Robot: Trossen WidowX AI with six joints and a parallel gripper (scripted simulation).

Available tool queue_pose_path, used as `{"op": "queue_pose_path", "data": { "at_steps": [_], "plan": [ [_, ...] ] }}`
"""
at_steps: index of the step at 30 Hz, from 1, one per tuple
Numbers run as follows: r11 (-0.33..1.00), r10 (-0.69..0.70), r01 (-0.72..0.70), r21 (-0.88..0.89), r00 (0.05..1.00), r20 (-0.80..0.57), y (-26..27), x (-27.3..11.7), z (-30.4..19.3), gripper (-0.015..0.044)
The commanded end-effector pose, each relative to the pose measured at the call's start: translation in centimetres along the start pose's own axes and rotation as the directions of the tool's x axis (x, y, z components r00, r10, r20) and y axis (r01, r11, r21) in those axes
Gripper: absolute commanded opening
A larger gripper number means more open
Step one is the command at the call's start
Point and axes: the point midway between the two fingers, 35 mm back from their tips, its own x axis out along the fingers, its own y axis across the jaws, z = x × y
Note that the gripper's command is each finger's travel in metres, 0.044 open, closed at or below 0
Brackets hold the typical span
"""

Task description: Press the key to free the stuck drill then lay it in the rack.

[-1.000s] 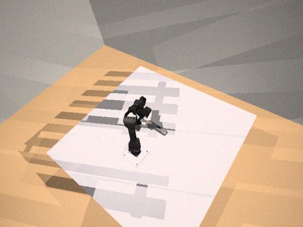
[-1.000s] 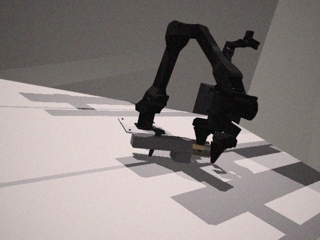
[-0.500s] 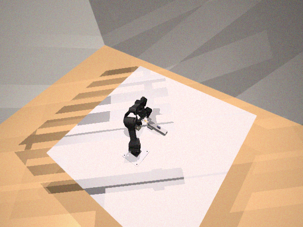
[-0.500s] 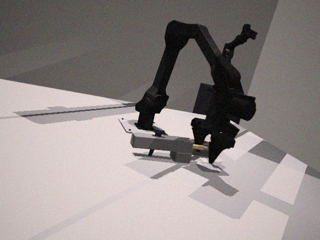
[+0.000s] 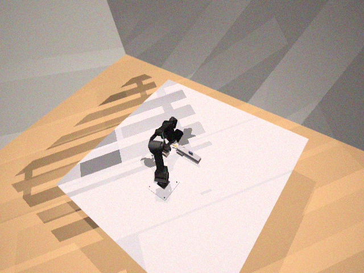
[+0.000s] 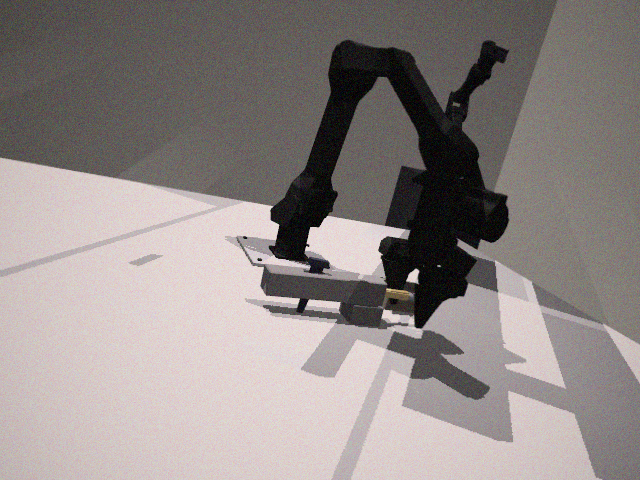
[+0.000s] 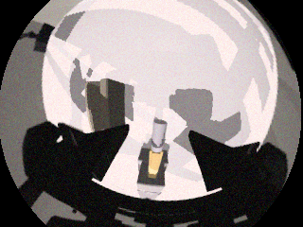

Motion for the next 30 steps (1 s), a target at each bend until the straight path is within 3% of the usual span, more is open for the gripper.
{"op": "queue_pose_path", "data": {
  "at_steps": [1,6,21,30],
  "plan": [
    [1.0,0.004,-0.004,-0.006,1.0,-0.001,0.2,0.21,-0.14,0.044],
    [1.0,0.004,-0.004,-0.006,1.0,-0.001,0.27,0.29,-0.19,0.044],
    [1.0,0.0,0.0,0.0,1.0,0.0,0.07,0.09,-0.09,0.0046],
    [1.0,0.002,-0.002,-0.003,1.0,-0.001,0.15,0.03,-0.09,0.0]
  ]
}}
